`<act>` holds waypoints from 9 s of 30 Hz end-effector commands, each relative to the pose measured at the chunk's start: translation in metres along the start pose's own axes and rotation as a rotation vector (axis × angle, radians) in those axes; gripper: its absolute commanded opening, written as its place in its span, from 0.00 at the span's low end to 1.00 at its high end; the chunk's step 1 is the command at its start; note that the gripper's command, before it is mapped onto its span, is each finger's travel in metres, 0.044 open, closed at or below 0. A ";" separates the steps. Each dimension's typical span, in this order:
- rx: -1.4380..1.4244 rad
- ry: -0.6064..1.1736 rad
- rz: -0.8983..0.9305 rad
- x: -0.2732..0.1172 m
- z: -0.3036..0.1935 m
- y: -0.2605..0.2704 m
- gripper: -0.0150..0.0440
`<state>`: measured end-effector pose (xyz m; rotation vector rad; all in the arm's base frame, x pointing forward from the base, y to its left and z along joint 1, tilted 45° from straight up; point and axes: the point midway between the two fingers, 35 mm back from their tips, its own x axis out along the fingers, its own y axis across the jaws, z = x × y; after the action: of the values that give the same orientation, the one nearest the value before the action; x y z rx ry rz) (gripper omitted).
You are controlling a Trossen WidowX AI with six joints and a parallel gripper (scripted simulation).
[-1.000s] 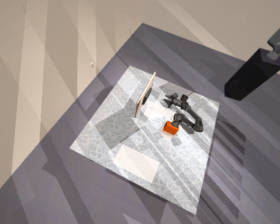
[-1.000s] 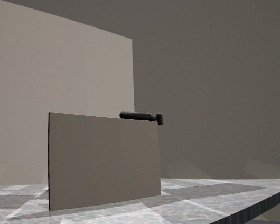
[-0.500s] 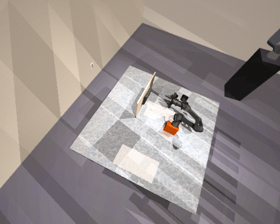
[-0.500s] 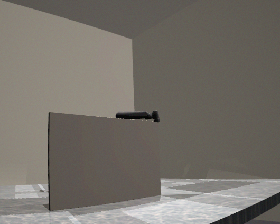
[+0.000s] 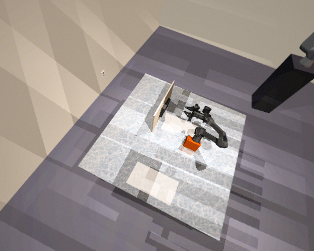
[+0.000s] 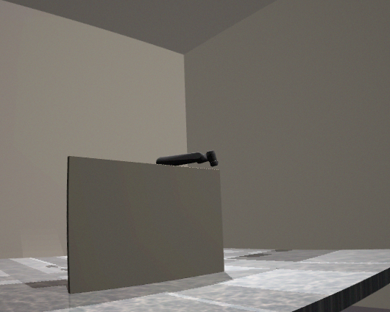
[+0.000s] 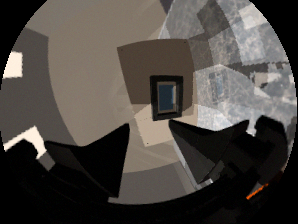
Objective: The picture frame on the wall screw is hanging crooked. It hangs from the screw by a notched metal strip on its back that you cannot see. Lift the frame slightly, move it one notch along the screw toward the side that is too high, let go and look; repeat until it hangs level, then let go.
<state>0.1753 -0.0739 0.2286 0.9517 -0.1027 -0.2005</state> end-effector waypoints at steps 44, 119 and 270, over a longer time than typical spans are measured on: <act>-0.008 0.003 0.007 0.000 -0.001 0.001 0.69; -0.005 0.000 0.011 0.151 0.005 -0.038 0.69; -0.004 -0.001 0.012 0.183 0.004 -0.023 0.25</act>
<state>0.3497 -0.1323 0.2039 0.9527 -0.0945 -0.2070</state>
